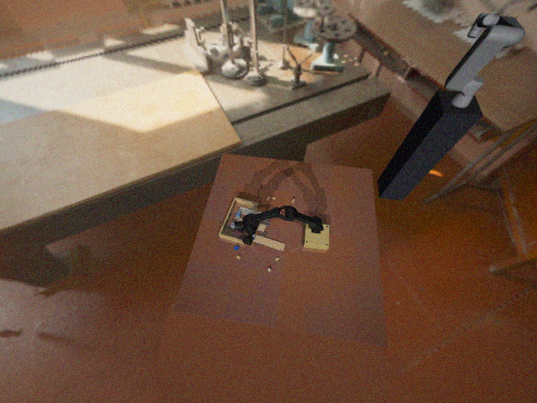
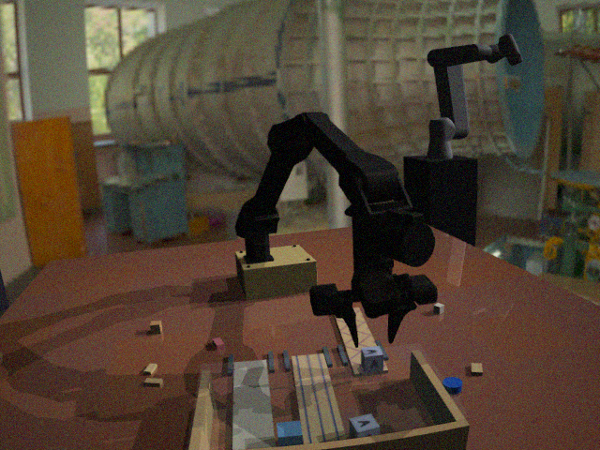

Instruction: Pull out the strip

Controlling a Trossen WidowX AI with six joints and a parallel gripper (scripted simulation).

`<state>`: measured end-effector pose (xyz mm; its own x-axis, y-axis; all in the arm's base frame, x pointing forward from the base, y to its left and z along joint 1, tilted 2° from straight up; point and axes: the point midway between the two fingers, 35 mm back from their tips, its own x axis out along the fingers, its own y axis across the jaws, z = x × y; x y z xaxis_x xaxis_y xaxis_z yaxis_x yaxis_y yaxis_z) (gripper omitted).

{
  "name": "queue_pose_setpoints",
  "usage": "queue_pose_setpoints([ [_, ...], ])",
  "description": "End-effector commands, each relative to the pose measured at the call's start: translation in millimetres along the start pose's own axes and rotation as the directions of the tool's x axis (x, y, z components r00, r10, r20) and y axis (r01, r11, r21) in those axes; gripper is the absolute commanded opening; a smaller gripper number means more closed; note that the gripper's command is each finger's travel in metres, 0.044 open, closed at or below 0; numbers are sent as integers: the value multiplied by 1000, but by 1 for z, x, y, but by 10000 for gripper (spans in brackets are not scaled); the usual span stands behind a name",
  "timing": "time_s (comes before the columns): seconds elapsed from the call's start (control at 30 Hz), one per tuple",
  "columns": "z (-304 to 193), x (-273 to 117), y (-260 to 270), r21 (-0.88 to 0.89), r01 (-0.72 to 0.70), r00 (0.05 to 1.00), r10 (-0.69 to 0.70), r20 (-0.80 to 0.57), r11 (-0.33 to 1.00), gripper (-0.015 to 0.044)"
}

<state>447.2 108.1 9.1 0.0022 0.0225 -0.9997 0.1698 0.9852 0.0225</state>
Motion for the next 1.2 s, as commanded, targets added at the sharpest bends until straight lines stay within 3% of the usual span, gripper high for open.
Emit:
queue_pose_setpoints([
  [0.0,-1,12,-1,-6,9,1000,-9,-9,1000,250],
  [0.83,-2,38,-2,-6,9,1000,-9,-9,1000,250],
  [0.97,-2,36,-1,-1,3,1000,-3,-8,1000,145],
  [1.17,-2,36,-1,-1,3,1000,-3,-8,1000,105],
])
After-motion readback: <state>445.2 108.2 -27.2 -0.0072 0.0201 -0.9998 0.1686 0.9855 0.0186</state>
